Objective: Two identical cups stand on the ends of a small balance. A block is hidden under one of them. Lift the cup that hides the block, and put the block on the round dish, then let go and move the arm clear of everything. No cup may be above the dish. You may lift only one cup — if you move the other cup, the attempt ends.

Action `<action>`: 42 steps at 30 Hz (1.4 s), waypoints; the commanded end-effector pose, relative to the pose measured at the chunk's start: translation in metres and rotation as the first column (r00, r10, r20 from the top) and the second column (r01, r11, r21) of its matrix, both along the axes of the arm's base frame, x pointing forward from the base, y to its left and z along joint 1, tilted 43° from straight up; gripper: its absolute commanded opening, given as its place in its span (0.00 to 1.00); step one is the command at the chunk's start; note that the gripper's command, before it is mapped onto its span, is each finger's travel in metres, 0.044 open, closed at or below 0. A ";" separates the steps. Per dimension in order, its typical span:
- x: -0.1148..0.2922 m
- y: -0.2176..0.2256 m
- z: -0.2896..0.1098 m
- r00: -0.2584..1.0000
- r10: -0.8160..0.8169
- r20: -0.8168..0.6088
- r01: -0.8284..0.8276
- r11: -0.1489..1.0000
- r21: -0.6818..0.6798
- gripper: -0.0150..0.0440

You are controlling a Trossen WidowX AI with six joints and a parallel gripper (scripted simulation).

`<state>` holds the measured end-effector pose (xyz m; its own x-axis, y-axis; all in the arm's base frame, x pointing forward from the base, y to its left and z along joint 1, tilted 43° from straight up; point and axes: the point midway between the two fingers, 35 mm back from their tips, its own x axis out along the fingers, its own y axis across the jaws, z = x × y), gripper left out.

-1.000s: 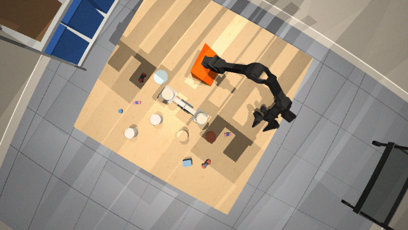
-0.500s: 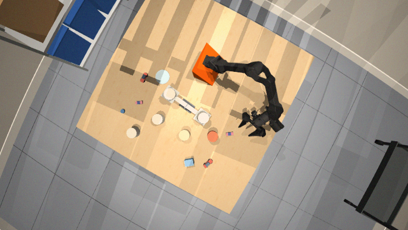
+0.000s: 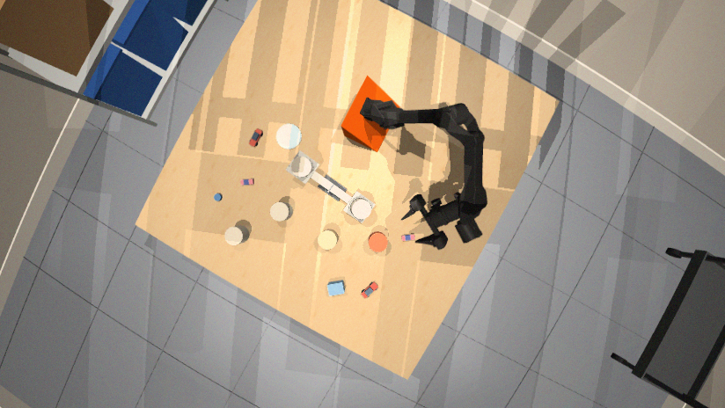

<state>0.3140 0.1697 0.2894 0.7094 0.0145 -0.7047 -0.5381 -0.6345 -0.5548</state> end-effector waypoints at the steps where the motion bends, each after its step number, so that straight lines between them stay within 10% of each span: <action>1: 0.004 -0.018 -0.013 0.996 -0.070 -0.053 0.073 0.996 0.049 1.00; 21: 0.008 -0.111 -0.071 0.846 -0.402 -0.349 0.501 0.823 0.267 1.00; 42: -0.022 -0.191 -0.117 0.503 -0.553 -0.664 0.864 0.339 0.373 1.00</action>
